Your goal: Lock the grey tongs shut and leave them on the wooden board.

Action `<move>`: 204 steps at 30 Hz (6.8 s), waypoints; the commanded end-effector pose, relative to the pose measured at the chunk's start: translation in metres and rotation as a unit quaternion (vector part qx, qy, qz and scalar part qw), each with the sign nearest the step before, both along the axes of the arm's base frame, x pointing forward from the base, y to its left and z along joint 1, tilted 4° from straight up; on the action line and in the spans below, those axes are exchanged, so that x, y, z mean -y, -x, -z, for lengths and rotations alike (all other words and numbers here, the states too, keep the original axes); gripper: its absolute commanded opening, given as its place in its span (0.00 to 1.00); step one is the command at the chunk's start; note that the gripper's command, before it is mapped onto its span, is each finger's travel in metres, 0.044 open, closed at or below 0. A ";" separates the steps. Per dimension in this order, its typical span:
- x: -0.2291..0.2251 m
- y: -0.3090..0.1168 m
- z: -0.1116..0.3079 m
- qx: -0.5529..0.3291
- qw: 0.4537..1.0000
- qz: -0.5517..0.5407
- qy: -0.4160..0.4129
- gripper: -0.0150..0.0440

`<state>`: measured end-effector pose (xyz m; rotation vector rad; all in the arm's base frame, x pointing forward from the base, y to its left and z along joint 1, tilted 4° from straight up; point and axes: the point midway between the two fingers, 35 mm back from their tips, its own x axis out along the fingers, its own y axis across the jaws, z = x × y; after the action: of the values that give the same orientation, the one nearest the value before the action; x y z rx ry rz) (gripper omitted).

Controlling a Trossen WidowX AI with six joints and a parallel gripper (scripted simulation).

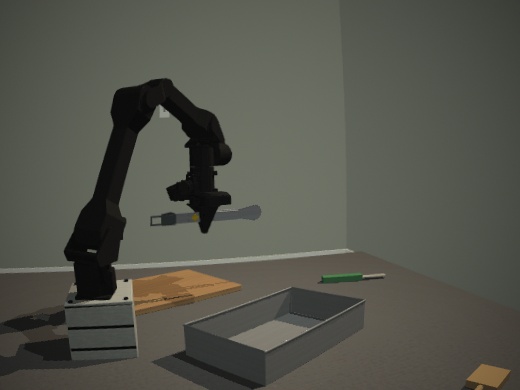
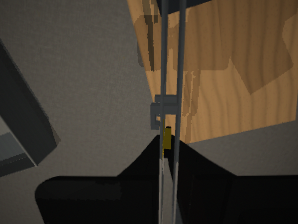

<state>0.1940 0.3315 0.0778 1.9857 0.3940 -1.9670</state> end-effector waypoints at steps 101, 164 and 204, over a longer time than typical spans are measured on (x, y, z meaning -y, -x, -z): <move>-0.015 0.150 0.012 0.432 0.805 -0.210 -0.347 0.00; -0.068 0.139 0.039 0.259 0.904 -0.286 -0.184 0.00; -0.042 0.128 0.004 -0.017 0.971 -0.238 0.002 0.00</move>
<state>0.0664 0.3713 0.0705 1.6589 0.7879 -1.6787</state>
